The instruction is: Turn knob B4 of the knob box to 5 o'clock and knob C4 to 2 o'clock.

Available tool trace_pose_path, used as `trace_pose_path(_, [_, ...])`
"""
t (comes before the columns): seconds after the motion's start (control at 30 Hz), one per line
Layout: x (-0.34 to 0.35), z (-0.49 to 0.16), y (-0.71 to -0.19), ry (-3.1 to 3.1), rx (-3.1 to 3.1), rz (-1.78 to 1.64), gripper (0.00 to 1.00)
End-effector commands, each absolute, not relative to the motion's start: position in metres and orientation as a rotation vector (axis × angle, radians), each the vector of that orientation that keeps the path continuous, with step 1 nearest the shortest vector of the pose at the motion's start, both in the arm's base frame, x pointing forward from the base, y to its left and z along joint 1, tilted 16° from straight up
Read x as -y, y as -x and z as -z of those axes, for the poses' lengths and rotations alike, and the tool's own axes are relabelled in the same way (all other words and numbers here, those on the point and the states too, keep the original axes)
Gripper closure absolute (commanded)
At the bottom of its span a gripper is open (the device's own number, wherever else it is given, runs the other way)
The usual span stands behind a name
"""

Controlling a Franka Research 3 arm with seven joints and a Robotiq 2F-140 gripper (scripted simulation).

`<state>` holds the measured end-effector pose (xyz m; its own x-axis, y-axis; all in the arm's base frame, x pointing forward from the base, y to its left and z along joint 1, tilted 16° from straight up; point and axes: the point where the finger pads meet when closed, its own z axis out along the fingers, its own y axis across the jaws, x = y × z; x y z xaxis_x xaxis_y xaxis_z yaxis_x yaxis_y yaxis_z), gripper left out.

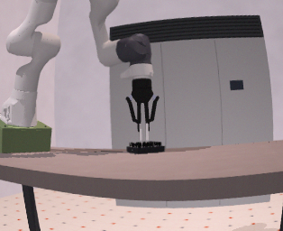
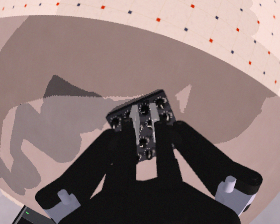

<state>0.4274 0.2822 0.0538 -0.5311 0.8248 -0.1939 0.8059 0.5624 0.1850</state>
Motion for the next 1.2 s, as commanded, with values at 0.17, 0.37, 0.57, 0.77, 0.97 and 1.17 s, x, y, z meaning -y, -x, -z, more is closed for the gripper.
trace_pose_path(0.17, [-0.282,-0.054,-0.427,-1.362,-2.536,-0.109,0.88])
trace_pose_path(0.37, [-0.282,-0.051,-0.428,-1.362,-2.536,-0.109,0.88])
trace_pose_path(0.57, [-0.282,-0.047,-0.429,-1.362,-2.536,-0.109,0.88])
trace_pose_path(0.77, [-0.282,-0.043,-0.430,-1.362,-2.536,-0.109,0.88])
trace_pose_path(0.97, [-0.282,-0.041,-0.431,-1.362,-2.536,-0.109,0.88])
trace_pose_path(1.17, [-0.282,-0.041,-0.431,-1.362,-2.536,-0.109,0.88])
